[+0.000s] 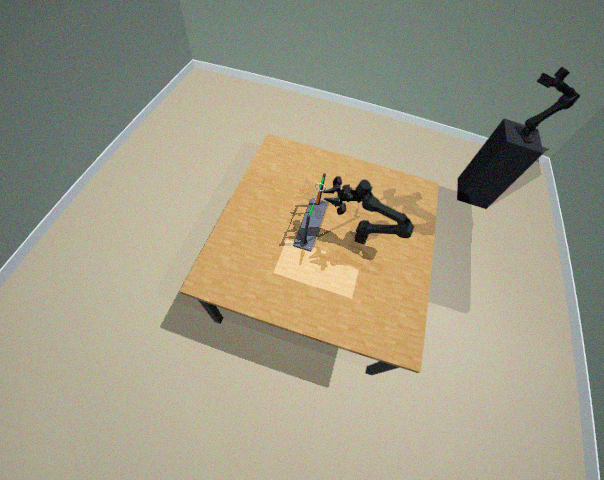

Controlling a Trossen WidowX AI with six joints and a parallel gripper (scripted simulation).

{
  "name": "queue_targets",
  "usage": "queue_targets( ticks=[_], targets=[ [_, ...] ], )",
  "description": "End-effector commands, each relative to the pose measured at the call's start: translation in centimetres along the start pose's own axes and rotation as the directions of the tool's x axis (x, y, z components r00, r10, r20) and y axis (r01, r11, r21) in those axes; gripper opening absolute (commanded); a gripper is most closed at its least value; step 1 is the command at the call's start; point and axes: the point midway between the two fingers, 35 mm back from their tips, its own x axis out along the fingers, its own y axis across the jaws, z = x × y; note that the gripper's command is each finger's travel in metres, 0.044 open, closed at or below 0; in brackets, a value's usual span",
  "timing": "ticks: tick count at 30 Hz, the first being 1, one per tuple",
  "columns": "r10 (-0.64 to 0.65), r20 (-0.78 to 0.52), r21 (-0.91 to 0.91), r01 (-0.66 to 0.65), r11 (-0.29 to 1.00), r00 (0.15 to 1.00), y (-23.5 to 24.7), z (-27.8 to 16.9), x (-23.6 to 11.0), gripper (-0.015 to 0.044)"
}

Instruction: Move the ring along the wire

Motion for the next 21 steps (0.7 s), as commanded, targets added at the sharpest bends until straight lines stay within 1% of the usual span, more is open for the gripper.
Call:
queue_targets(
  ticks=[1,12,21],
  targets=[
    [-0.052,-0.093,-0.001,0.052,0.999,0.994,-1.4,-4.6,-1.2,0.0160],
    [-0.182,-0.292,0.042,0.203,0.978,0.939,-4.2,-15.2,-5.8,0.0160],
    [-0.270,-0.405,0.104,0.337,0.936,0.874,-4.4,-22.5,-10.8,0.0160]
  ],
)
